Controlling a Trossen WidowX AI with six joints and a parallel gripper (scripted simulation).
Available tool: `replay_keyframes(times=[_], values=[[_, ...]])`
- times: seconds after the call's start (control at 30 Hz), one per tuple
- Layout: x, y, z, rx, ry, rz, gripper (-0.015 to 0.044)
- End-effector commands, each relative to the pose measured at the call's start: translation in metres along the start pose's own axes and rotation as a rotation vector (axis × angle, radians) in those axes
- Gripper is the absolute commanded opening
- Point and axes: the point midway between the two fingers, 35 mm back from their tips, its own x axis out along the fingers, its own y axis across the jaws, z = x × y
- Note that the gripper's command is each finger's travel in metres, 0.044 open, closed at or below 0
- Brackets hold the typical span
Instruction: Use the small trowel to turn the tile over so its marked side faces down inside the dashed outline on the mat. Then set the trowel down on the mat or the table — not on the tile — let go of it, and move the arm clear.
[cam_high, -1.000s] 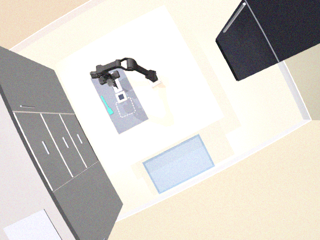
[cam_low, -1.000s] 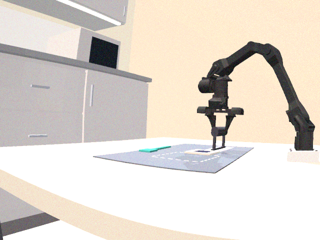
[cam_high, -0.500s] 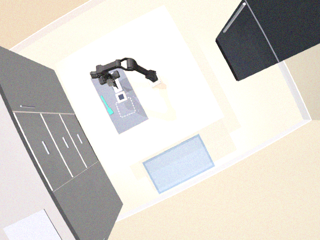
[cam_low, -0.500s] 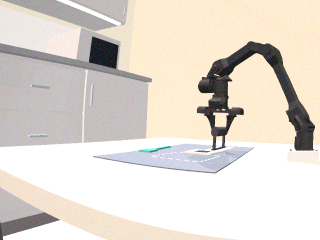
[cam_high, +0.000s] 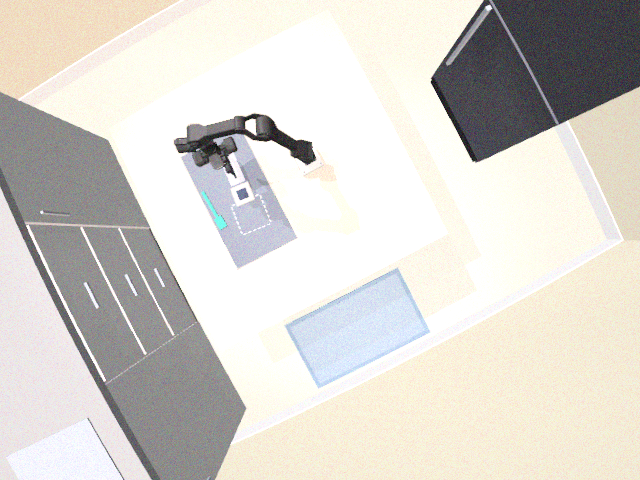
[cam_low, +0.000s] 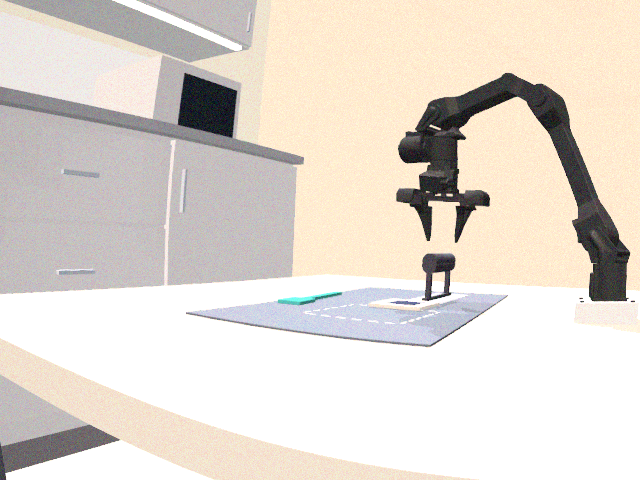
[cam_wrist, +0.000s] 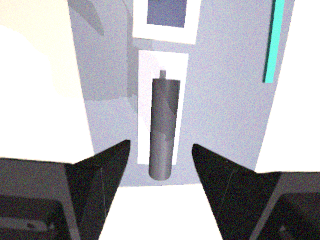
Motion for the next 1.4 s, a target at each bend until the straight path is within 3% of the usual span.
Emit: replay_keyframes(times=[0.0, 0.2, 1.37], values=[[-0.009, 0.0, 0.0, 0.0, 0.0, 0.001, 0.03], [-0.009, 0.0, 0.0, 0.056, -0.003, -0.015, 0.03], [0.01, -0.002, -0.006, 1.194, -0.242, -0.289, 0.03]])
